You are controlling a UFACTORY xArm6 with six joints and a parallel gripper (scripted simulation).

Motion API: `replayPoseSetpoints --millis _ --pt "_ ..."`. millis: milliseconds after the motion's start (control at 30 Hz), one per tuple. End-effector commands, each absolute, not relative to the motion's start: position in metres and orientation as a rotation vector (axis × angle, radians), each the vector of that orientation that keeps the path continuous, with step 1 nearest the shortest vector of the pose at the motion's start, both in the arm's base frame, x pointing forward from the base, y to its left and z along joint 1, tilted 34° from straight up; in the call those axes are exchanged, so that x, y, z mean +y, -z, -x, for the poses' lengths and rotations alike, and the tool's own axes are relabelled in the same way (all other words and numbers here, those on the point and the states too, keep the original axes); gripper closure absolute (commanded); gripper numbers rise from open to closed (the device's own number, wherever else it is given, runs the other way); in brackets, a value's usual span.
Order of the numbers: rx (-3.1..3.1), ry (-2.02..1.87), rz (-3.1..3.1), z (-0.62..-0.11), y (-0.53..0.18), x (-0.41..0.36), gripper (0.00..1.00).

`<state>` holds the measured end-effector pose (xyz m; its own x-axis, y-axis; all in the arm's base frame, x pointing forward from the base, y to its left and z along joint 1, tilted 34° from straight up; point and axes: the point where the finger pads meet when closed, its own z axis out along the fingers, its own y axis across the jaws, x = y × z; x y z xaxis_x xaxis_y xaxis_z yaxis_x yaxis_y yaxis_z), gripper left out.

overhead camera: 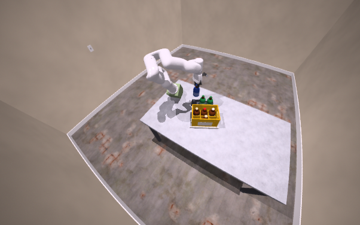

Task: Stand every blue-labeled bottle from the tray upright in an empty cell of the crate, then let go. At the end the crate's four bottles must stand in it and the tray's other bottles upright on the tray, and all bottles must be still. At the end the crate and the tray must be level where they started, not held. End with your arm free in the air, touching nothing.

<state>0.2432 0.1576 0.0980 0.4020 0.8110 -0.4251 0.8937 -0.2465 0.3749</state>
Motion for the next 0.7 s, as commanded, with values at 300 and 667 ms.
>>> replayPoseSetpoints --millis 300,667 --pt "1.448 0.188 -2.101 -0.2422 -0.1055 0.1632 1.0" --pt "1.448 0.188 -2.101 -0.242 -0.1061 0.1636 1.0"
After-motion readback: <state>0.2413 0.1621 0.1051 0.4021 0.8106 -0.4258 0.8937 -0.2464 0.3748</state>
